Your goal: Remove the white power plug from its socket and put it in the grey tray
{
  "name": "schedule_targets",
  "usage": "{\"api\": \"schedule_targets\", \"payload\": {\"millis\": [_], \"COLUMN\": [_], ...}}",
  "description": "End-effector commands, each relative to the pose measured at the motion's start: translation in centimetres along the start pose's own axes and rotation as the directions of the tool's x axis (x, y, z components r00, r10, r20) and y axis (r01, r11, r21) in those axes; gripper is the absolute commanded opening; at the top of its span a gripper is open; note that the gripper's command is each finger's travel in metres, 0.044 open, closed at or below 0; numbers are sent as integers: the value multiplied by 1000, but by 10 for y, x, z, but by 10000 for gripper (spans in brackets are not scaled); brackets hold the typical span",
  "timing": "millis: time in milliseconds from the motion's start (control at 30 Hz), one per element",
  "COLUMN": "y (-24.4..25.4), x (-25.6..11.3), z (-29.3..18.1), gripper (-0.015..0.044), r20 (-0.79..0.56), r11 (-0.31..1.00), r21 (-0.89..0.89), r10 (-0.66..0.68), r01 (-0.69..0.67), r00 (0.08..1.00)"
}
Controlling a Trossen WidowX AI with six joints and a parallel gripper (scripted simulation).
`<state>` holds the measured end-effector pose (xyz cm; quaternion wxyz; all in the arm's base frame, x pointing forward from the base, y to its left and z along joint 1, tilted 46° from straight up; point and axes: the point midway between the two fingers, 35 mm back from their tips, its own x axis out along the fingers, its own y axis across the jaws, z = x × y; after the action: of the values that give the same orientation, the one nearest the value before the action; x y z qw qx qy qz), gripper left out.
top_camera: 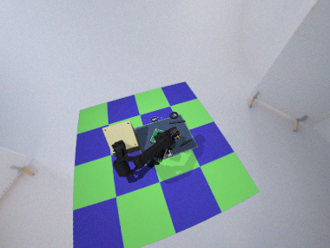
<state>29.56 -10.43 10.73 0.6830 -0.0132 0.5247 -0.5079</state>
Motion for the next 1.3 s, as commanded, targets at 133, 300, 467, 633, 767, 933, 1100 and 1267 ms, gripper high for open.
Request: {"api": "schedule_targets", "payload": {"millis": [133, 300, 467, 633, 767, 933, 1100, 1267], "y": [0, 1, 1, 1, 1, 1, 1, 0], "x": [6, 13, 22, 30, 36, 44, 52, 60], "z": [1, 2, 2, 2, 2, 2, 2, 2], "gripper": [0, 0, 0, 0, 0, 0, 0, 0], "r20": [9, 9, 9, 9, 9, 9, 10, 11], "r11": [1000, 1000, 1000, 1000, 1000, 1000, 1000, 1000], "r21": [-3, -3, -3, -3, -3, -3, -3, -3], "r10": [2, 2, 3, 3, 3, 2, 2, 1], "r01": [-2, -2, -3, -3, -3, -2, -2, -1], "r00": [1000, 1000, 1000, 1000, 1000, 1000, 1000, 1000]}}
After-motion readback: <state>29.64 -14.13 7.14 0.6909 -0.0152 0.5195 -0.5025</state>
